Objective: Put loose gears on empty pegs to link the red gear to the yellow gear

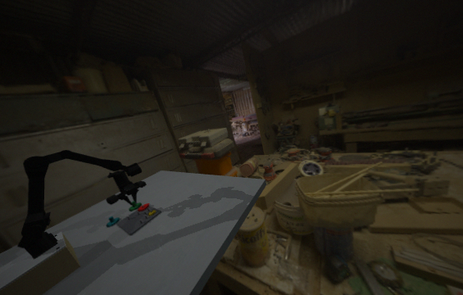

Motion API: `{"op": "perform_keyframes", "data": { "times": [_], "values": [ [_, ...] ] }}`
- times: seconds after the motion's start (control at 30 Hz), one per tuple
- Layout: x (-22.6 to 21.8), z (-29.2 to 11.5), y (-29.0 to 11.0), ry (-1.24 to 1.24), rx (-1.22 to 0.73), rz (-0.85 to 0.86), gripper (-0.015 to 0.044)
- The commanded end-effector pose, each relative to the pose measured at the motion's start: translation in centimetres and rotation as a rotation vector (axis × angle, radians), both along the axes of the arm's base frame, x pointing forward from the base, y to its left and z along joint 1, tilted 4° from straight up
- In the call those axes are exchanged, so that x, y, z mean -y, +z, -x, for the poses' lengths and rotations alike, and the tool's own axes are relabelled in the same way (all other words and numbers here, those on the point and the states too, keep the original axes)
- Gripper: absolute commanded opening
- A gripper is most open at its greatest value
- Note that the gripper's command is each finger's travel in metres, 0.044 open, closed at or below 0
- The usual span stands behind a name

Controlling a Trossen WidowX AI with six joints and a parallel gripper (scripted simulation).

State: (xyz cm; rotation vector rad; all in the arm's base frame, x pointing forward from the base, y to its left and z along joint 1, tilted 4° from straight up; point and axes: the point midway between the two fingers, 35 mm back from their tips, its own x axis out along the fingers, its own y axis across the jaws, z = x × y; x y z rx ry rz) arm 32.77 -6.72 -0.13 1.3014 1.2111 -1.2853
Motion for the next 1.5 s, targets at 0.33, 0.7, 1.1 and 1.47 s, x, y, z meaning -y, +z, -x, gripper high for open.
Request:
{"op": "perform_keyframes", "data": {
  "times": [0.33,0.7,1.1,1.47],
  "values": [
    [0.1,0.0,0.15,0.004,0.0,0.005,0.0],
    [0.1,0.0,0.15,0.004,0.0,0.005,0.0],
    [0.1,0.0,0.15,0.004,0.0,0.005,0.0],
    [0.02,0.01,-0.66,0.083,0.003,0.003,0.0]
  ]
}}
